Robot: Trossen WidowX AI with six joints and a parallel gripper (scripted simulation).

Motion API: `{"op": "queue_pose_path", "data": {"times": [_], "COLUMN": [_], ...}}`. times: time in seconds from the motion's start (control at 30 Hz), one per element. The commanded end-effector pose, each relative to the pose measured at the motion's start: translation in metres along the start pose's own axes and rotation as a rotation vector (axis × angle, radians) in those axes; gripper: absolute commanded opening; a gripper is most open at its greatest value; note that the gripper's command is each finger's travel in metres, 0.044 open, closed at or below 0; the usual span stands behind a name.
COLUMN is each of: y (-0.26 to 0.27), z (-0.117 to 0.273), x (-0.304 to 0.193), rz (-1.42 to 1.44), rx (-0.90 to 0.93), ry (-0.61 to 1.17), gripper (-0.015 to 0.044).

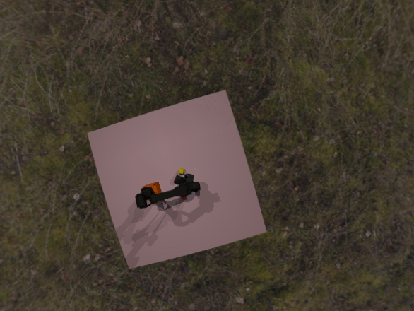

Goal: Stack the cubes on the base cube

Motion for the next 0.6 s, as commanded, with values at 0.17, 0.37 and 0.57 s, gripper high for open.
{"op": "queue_pose_path", "data": {"times": [0.17,0.37,0.57], "y": [-0.003,-0.003,-0.005], "z": [0.019,0.020,-0.027], "x": [-0.033,-0.036,-0.041], "rz": [0.402,0.434,0.434], "rx": [-0.013,-0.012,-0.011], "ry": [0.119,0.129,0.128], "gripper": [0.0265,0.0265,0.0265]}}
Point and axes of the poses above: the point midway between the two fingers, 35 mm back from their tips, its own z axis back along the fingers, its own y axis across the jaws, x = y × z, the point moved 4 cm from there along z, back along the fingers, and after that the axes turned 2 degrees about z, right-handed, at the moved point
